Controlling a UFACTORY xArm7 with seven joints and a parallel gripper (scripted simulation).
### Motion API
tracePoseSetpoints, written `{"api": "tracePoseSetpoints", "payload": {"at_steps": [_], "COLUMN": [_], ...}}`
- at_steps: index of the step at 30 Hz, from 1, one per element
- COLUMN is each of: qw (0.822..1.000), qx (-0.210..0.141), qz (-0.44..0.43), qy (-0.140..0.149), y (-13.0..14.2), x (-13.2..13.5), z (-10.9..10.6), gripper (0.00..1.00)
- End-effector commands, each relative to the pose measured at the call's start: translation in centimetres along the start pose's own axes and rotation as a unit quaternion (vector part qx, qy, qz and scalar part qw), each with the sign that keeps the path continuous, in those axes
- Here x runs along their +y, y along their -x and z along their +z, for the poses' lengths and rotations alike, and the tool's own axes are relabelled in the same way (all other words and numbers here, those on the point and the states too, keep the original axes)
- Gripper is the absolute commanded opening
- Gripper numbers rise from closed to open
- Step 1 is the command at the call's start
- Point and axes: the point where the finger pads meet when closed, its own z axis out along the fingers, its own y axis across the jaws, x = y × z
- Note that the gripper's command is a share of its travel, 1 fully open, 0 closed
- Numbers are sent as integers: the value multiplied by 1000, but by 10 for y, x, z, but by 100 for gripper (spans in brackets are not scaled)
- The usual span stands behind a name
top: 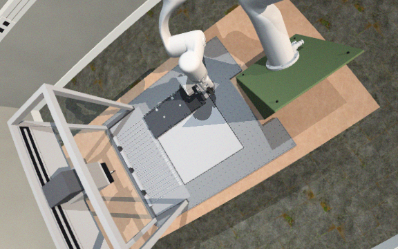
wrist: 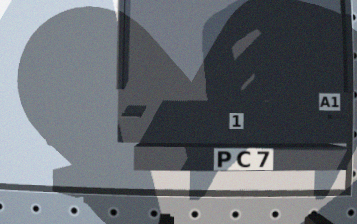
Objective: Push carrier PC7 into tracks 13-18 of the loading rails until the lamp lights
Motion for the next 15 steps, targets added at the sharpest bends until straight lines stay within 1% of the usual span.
{"api": "tracePoseSetpoints", "payload": {"at_steps": [1, 15], "qw": [1000, 1000], "qx": [2, 2], "qz": [0, 0], "qy": [0, -1], "y": [-1, -1], "x": [-1, -1], "z": [1, 10], "gripper": [82, 82]}}
